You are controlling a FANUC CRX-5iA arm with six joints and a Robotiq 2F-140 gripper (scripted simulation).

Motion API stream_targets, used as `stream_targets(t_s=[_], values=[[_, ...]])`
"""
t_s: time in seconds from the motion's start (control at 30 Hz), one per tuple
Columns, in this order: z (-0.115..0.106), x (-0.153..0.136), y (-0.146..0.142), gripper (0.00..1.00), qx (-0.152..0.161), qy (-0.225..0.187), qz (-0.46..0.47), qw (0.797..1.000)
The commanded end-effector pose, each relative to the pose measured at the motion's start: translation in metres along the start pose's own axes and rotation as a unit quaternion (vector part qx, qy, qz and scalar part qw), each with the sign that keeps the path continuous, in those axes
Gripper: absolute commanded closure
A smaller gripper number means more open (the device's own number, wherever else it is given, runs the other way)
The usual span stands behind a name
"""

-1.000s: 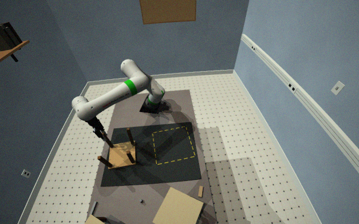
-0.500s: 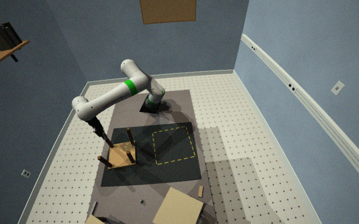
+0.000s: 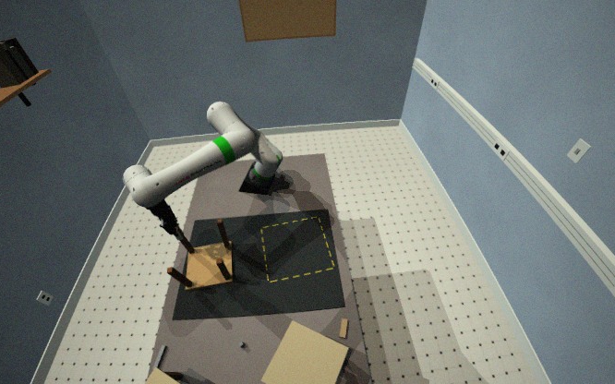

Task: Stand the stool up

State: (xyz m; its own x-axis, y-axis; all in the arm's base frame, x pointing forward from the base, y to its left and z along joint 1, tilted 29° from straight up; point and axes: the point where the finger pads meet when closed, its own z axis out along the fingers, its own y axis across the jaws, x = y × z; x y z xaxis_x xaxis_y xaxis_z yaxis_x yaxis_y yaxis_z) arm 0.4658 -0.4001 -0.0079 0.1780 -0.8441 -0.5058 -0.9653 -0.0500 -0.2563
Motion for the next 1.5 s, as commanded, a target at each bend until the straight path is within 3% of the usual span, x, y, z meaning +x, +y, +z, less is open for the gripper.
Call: stream_targets(t_s=[0.0, 0.27, 0.53, 0.9, 1.17, 1.47], values=[[-0.001, 0.000, 0.000, 0.90, 0.000, 0.001, 0.000, 1.000], [-0.003, -0.002, 0.000, 0.90, 0.000, 0.006, -0.001, 1.000], [-0.025, -0.026, -0.002, 0.90, 0.000, 0.062, -0.005, 0.998], [-0.028, -0.029, -0.002, 0.90, 0.000, 0.069, -0.005, 0.998], [-0.047, -0.055, -0.004, 0.90, 0.000, 0.126, -0.009, 0.992], [-0.049, -0.059, -0.004, 0.90, 0.000, 0.133, -0.010, 0.991]])
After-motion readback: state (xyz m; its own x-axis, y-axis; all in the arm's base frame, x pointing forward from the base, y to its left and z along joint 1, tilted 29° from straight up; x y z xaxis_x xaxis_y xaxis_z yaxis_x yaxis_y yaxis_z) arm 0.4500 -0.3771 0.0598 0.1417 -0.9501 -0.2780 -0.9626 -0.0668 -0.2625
